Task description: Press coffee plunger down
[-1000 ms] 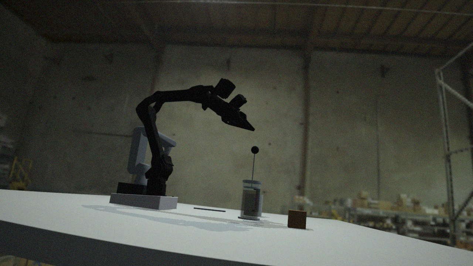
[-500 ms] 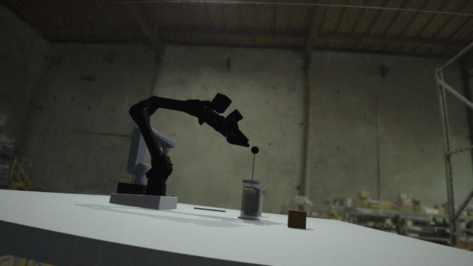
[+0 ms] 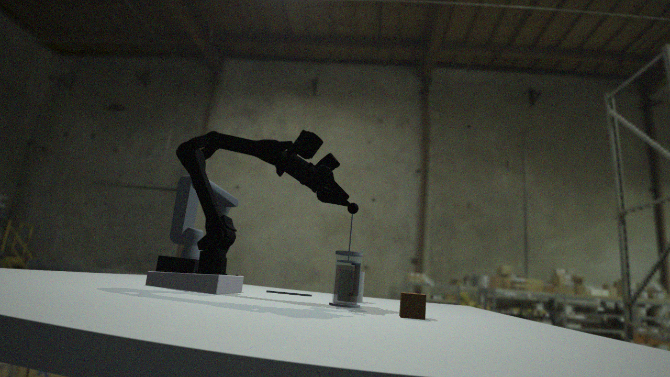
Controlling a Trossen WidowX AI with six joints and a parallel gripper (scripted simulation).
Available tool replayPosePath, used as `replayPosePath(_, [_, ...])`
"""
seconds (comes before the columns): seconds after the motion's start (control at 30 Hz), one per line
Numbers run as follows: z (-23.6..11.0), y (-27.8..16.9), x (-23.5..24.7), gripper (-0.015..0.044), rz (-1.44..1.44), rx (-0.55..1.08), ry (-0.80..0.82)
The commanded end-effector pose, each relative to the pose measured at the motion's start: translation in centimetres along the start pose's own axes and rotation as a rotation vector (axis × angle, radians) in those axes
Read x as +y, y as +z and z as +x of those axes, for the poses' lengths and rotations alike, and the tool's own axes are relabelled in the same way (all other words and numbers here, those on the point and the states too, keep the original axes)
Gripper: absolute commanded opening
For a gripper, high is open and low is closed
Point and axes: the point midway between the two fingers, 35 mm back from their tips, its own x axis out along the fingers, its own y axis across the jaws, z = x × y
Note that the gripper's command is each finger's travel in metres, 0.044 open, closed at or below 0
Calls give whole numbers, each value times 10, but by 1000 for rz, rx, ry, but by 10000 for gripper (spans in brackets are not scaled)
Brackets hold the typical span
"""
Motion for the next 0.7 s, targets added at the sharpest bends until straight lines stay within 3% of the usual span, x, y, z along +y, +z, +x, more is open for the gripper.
replayPosePath(0.0, [11,-3,-1,440,-5,11,-4])
replayPosePath(0.33, [24,-4,-1,440,-5,10,-4])
replayPosePath(0.67, [24,-4,-1,177,-5,10,-4])
